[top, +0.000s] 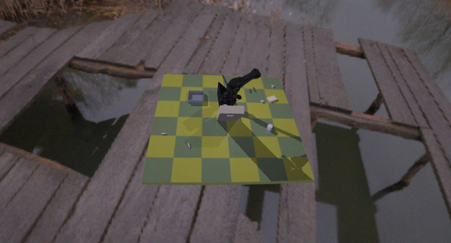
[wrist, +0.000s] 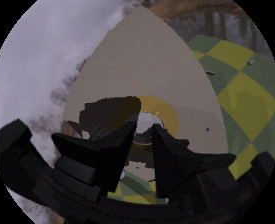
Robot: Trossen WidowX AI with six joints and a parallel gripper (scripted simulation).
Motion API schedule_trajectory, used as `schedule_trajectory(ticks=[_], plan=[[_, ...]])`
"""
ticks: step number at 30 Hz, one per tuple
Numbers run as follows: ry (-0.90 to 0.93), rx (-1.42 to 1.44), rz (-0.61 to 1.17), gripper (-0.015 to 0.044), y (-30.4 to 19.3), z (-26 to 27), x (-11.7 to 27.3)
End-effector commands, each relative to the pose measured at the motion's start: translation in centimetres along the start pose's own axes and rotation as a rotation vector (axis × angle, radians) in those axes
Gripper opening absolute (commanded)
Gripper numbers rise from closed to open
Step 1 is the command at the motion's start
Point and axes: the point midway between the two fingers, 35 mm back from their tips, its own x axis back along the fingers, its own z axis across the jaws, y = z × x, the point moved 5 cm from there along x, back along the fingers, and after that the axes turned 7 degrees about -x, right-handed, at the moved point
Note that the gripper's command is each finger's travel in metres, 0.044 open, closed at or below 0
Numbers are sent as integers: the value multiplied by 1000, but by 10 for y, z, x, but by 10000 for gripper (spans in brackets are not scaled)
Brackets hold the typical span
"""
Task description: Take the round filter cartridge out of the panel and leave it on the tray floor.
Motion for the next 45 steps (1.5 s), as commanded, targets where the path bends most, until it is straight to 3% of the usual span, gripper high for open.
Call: schedule_trajectory(ticks=[1, 18, 45], plan=[[-1, 0, 0, 0, 0, 0, 1], [-17, 20, 14, 0, 0, 1, 72], [-17, 19, 15, 0, -31, -46, 66]])
